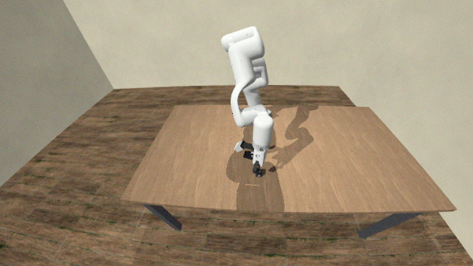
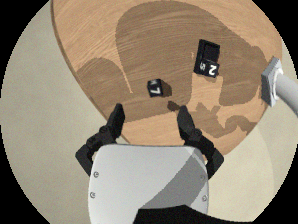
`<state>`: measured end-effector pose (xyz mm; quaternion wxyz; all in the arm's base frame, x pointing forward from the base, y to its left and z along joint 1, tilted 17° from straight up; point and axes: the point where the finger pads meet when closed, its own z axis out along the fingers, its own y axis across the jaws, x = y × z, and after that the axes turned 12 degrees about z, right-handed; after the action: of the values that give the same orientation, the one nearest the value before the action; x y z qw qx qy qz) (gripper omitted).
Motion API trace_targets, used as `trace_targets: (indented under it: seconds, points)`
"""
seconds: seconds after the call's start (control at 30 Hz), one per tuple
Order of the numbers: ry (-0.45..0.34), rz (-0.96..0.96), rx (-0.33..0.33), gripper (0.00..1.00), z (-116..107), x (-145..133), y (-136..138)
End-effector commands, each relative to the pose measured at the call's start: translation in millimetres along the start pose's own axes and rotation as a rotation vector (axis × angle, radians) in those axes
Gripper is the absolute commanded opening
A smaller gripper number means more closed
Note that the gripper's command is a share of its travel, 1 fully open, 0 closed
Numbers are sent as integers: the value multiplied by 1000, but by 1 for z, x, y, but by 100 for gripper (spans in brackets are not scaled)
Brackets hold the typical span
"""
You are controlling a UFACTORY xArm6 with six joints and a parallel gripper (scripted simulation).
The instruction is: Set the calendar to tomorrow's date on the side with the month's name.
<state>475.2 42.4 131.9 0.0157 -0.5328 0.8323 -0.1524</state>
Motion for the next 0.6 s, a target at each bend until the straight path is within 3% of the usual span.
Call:
trace_targets:
  seconds: [0.0,0.27,0.57]
  points:
    - [-11,-111,-6,100,-2,-1,2]
    - [-12,-258,-5,100,-3,-2,7]
    - [-12,-283,-5,100,-3,-2,7]
